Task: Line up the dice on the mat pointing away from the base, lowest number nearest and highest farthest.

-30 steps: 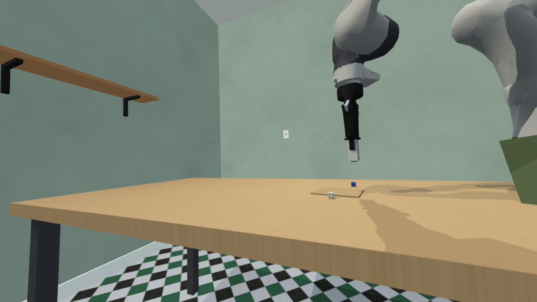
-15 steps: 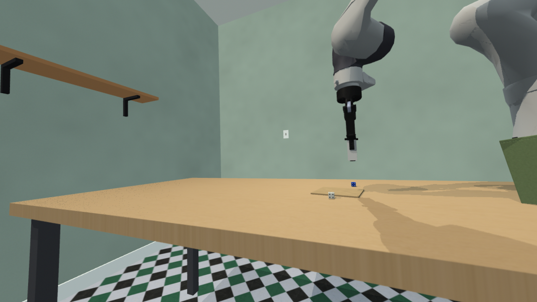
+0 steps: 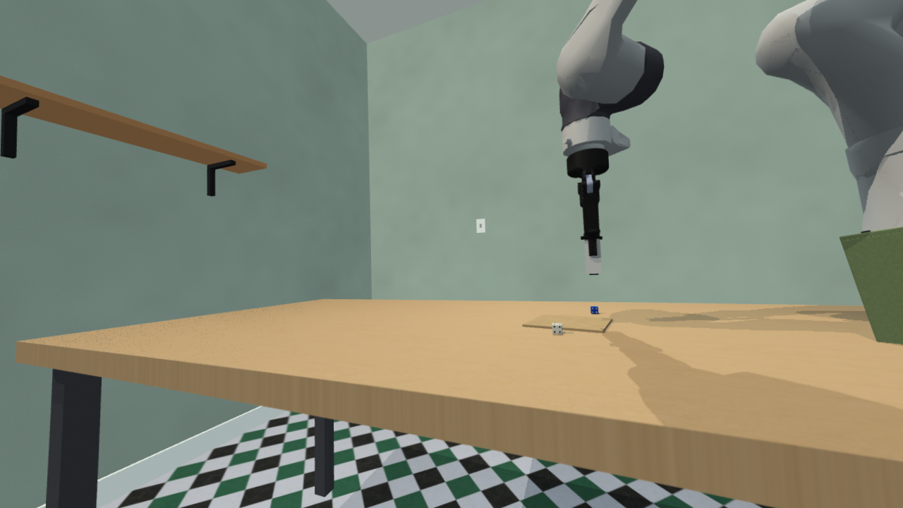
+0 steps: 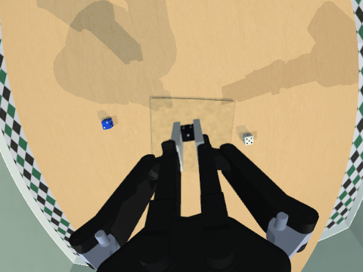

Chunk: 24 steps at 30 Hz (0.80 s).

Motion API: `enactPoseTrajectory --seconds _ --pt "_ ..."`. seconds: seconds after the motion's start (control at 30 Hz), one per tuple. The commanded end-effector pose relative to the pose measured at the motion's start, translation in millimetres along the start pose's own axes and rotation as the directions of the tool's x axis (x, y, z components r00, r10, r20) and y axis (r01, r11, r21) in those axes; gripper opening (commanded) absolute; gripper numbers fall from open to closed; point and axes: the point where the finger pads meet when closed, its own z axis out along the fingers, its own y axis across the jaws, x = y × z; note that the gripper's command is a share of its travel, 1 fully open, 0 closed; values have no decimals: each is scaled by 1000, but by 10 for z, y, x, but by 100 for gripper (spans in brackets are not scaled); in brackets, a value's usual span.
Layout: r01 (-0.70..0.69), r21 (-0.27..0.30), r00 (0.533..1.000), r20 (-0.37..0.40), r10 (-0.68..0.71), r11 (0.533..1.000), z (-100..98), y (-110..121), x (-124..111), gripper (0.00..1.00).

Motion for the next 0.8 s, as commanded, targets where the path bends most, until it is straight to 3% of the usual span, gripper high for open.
enactPoseTrajectory --seconds 0.0,0.2,0.57,0.77 --pt "25 0 1000 8 -25 1000 86 -8 -26 7" --pt "25 0 1000 8 -25 1000 256 -10 -29 7" --pt "25 0 1000 8 -25 1000 745 -15 -38 7" --pt "25 0 1000 8 -25 1000 838 -16 -40 7"
